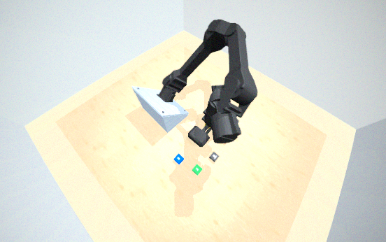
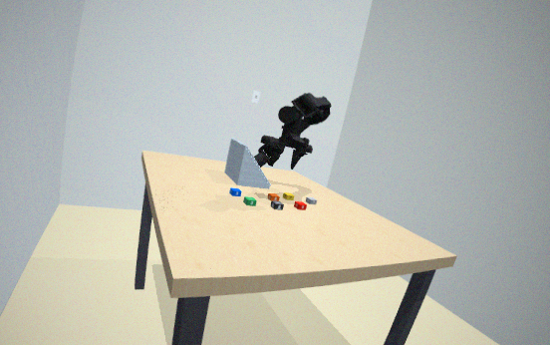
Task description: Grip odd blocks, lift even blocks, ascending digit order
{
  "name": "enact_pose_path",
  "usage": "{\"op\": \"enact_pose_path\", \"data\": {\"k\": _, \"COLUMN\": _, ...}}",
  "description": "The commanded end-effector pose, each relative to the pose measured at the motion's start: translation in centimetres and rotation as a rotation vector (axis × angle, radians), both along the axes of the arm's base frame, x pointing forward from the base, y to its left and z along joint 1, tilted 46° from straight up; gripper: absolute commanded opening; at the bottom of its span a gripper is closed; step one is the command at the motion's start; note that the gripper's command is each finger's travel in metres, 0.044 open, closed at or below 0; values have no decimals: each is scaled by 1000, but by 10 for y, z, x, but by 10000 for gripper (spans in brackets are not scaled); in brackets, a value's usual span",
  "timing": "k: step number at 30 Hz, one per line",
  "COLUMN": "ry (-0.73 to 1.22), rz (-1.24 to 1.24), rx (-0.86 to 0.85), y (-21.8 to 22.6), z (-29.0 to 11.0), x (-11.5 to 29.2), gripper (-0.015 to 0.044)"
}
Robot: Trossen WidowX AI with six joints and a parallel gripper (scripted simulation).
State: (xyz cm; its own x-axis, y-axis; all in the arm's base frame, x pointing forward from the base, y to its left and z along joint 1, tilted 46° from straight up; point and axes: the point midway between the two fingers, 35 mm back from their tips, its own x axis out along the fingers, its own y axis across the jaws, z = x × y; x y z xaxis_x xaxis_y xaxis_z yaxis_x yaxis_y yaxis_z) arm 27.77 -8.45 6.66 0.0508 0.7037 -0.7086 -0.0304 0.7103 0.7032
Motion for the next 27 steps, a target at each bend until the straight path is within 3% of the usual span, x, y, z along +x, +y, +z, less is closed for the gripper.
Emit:
{"op": "enact_pose_path", "data": {"k": 1, "ry": 3, "rz": -6, "rx": 5, "y": 1, "z": 1, "x": 0, "gripper": 400}}
{"op": "enact_pose_path", "data": {"k": 6, "ry": 4, "rz": -6, "rx": 5, "y": 6, "z": 7, "x": -3, "gripper": 400}}
{"op": "enact_pose_path", "data": {"k": 13, "ry": 7, "rz": -6, "rx": 9, "y": 56, "z": 53, "x": -43, "gripper": 400}}
{"op": "enact_pose_path", "data": {"k": 27, "ry": 7, "rz": -6, "rx": 10, "y": 58, "z": 54, "x": -44, "gripper": 400}}
